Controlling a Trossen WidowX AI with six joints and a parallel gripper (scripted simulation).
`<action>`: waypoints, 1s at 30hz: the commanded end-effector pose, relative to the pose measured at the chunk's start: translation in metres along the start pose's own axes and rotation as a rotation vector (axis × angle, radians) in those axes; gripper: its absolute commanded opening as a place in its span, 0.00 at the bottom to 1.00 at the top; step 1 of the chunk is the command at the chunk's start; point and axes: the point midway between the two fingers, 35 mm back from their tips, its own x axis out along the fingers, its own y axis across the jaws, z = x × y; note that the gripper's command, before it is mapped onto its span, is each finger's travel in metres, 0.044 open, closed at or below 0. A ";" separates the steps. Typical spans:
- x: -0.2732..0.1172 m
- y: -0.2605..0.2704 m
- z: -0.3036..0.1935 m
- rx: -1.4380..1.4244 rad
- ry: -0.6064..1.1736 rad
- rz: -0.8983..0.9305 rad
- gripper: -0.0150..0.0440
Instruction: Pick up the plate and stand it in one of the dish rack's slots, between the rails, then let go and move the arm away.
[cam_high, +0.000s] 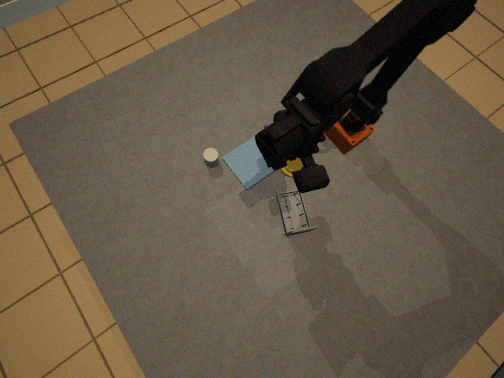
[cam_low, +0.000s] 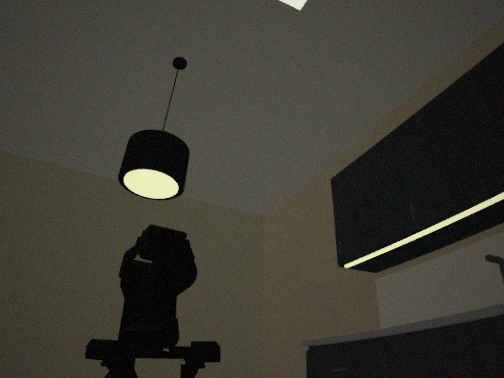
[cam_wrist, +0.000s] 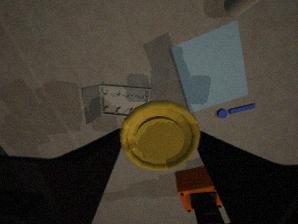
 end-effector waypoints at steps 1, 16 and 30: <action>0.016 0.005 0.005 -0.048 0.014 0.067 0.25; 0.070 0.022 0.032 -0.264 -0.054 0.378 0.25; 0.103 0.031 0.042 -0.522 -0.232 0.667 0.25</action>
